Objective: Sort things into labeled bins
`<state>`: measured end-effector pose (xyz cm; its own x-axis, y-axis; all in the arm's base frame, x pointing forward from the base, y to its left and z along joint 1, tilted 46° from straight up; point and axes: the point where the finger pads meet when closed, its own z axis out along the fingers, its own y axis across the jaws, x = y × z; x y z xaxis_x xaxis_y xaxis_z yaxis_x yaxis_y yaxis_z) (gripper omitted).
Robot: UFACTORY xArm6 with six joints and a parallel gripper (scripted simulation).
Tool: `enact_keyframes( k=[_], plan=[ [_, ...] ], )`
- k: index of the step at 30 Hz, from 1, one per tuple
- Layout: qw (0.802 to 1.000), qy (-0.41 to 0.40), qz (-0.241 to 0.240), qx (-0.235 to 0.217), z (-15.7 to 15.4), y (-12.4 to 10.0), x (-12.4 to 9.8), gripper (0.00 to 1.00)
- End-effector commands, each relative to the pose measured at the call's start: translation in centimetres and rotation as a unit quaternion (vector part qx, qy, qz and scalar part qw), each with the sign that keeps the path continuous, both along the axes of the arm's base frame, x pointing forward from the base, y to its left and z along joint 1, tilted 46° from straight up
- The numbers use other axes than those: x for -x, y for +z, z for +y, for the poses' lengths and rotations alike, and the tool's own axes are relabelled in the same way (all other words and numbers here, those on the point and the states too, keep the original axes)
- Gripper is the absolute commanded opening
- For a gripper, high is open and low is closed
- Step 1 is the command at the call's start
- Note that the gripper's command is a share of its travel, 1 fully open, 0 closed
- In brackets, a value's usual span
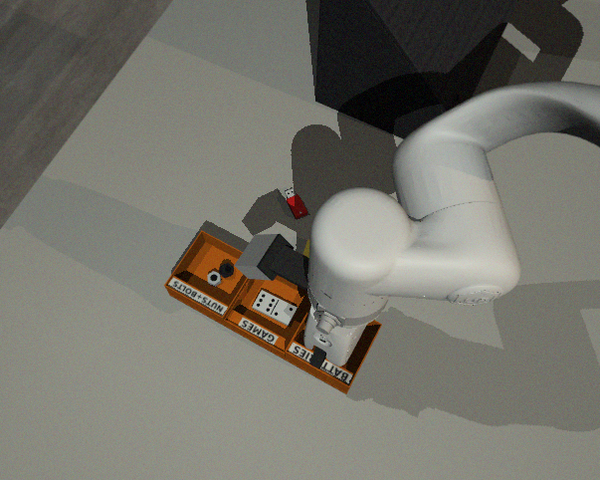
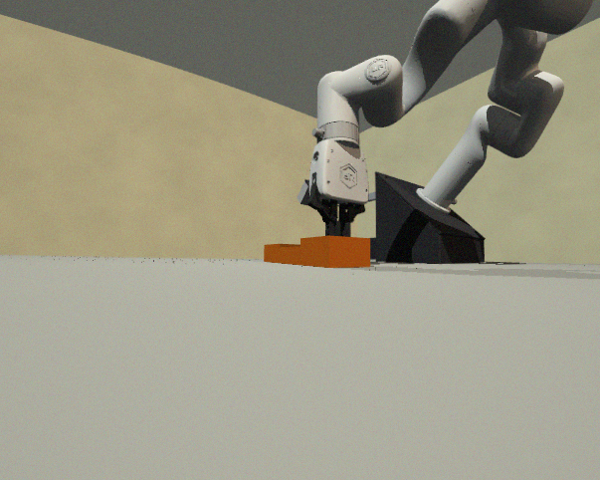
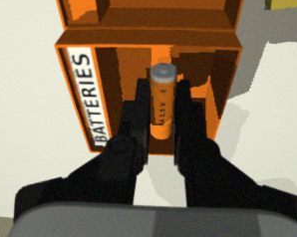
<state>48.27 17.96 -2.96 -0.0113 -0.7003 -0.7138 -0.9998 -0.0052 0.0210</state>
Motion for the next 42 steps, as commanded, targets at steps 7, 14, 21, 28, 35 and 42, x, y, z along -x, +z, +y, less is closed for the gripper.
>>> enact_keyframes(
  k=[7, 14, 21, 28, 35, 42],
  plan=[
    [1.000, -0.001, -0.001, 0.000, 1.12, -1.07, -0.13, 0.00],
    [1.000, -0.001, -0.001, 0.000, 1.12, -1.07, -0.14, 0.00],
    [1.000, -0.001, -0.001, 0.000, 1.12, -1.07, -0.13, 0.28],
    [1.000, -0.001, -0.001, 0.000, 1.12, -1.06, -0.14, 0.28],
    [1.000, -0.001, -0.001, 0.000, 1.12, -1.06, -0.14, 0.28],
    [1.000, -0.001, -0.001, 0.000, 0.65, -0.60, -0.14, 0.28]
  ],
)
